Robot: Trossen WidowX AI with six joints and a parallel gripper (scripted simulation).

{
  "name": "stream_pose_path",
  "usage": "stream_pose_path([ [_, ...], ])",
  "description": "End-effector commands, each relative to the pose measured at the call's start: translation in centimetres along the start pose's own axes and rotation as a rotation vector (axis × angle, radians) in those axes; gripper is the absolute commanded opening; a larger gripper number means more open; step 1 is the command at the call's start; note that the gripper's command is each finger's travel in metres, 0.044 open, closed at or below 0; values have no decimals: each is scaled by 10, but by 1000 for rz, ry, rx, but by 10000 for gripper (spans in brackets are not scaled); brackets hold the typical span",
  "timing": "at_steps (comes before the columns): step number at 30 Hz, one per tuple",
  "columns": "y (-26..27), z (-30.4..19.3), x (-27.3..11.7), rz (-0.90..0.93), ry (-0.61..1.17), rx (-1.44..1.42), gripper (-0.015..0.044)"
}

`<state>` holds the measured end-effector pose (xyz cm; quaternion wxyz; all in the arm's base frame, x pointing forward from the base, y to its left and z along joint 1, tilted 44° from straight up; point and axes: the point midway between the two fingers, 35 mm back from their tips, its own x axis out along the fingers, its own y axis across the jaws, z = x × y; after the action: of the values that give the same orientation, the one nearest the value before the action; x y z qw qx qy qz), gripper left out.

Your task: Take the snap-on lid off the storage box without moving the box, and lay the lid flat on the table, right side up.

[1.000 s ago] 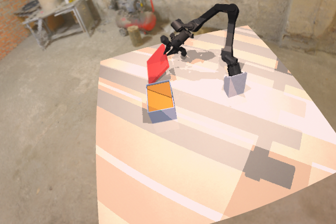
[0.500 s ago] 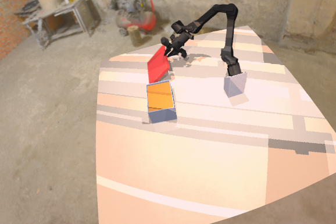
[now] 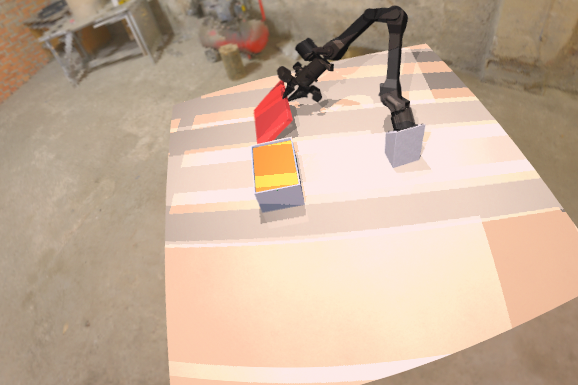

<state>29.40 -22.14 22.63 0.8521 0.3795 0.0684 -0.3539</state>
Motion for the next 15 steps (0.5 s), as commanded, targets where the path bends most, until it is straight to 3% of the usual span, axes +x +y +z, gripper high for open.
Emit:
stream_pose_path([
  [1,0,-2,2,10,7,-4,0],
  [15,-9,-2,9,10,7,-5,0],
])
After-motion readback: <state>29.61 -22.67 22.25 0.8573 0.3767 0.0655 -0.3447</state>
